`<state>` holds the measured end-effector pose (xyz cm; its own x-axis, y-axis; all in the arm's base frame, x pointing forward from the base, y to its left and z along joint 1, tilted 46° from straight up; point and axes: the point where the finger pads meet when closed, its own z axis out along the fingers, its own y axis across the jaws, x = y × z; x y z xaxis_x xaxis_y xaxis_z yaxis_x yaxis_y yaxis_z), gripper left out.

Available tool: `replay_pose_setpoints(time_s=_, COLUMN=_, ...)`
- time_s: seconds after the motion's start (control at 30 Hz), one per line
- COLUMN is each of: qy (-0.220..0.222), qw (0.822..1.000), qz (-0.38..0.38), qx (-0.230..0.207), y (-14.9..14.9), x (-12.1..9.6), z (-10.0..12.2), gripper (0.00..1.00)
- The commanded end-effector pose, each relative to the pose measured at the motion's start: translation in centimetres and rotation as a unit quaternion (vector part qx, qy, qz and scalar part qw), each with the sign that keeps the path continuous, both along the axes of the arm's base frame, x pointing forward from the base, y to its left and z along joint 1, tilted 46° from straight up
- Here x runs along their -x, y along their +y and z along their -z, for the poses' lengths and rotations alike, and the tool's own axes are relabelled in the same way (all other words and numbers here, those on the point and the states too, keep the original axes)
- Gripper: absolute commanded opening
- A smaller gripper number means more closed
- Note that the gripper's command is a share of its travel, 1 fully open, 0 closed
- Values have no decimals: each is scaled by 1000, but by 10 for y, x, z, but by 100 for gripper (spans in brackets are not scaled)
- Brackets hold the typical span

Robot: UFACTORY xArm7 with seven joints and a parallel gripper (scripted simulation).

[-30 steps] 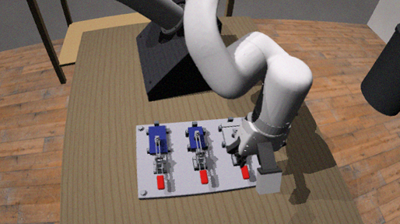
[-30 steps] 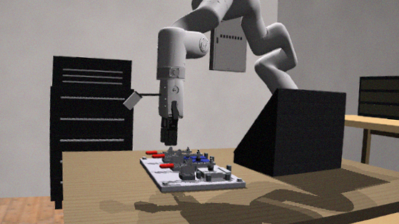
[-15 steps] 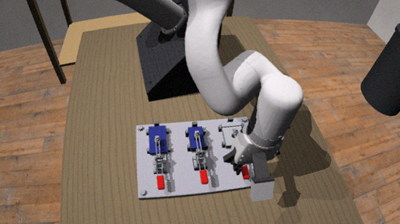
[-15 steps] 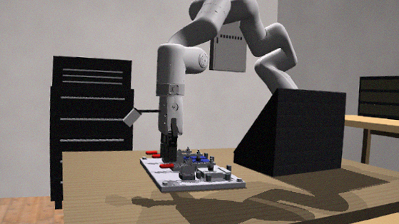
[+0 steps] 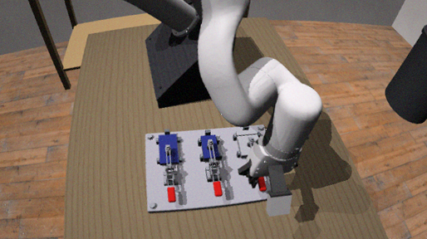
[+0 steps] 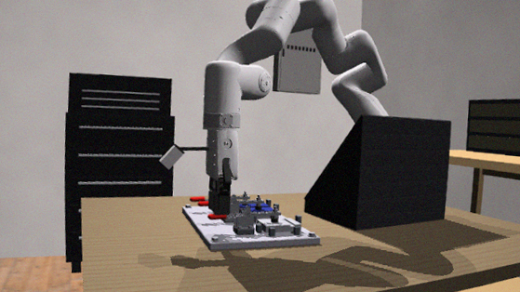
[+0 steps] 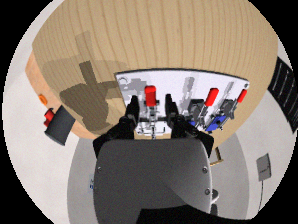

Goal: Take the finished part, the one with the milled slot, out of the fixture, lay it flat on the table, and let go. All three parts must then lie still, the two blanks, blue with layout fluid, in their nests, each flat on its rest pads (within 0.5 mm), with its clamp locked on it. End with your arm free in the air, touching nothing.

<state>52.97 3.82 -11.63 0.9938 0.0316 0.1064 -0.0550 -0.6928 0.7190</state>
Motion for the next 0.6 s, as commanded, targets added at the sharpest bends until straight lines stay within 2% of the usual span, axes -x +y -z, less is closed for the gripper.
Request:
replay_pose_setpoints(time_s=0.0, qy=-1, qw=1000, qz=-2, qx=-1, y=2, x=-1, z=-1, gripper=47)
replay_pose_setpoints(time_s=0.57, qy=-1, qw=1000, qz=-2, qx=-1, y=-12, x=-5, z=14, gripper=47)
